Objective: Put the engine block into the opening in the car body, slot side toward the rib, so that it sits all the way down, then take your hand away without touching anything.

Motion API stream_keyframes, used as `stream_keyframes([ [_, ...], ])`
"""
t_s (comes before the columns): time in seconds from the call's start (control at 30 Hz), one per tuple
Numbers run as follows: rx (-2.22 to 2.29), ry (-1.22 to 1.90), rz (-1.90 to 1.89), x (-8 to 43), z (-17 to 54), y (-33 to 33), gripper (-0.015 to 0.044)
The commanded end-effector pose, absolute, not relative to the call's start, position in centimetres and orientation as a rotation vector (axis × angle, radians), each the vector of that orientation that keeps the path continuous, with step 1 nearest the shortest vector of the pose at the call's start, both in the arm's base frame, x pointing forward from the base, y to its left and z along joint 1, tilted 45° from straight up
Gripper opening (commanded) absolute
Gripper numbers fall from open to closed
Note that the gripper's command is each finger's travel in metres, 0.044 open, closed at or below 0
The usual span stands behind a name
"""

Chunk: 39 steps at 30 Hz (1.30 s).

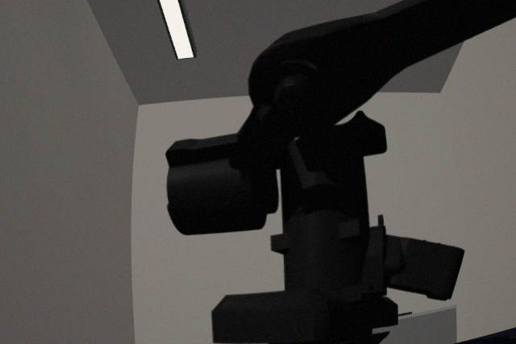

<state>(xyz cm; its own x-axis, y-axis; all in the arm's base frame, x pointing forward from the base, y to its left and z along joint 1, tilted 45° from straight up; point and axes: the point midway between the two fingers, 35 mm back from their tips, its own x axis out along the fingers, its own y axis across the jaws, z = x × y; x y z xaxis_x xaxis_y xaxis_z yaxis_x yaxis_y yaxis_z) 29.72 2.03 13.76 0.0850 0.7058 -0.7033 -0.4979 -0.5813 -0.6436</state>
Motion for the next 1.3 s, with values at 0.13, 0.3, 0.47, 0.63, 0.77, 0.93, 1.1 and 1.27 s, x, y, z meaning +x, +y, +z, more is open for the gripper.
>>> stream_keyframes([
  [0.13,-1.346,-0.099,1.639,29.74,13.74,2.13,0.0],
  [0.3,-1.216,0.041,1.609,29.76,13.59,2.26,0.0],
  [0.47,-1.083,0.176,1.572,29.77,13.5,2.34,0.0],
  [0.63,-0.948,0.306,1.527,29.78,13.44,2.39,0.0],
  [0.77,-0.839,0.406,1.486,29.79,13.4,2.43,0.0],
  [0.93,-0.701,0.527,1.428,29.79,13.35,2.47,0.0],
  [1.1,-0.563,0.642,1.364,29.8,13.3,2.52,0.0],
  [1.27,-0.424,0.752,1.294,29.8,13.25,2.56,0.0],
])
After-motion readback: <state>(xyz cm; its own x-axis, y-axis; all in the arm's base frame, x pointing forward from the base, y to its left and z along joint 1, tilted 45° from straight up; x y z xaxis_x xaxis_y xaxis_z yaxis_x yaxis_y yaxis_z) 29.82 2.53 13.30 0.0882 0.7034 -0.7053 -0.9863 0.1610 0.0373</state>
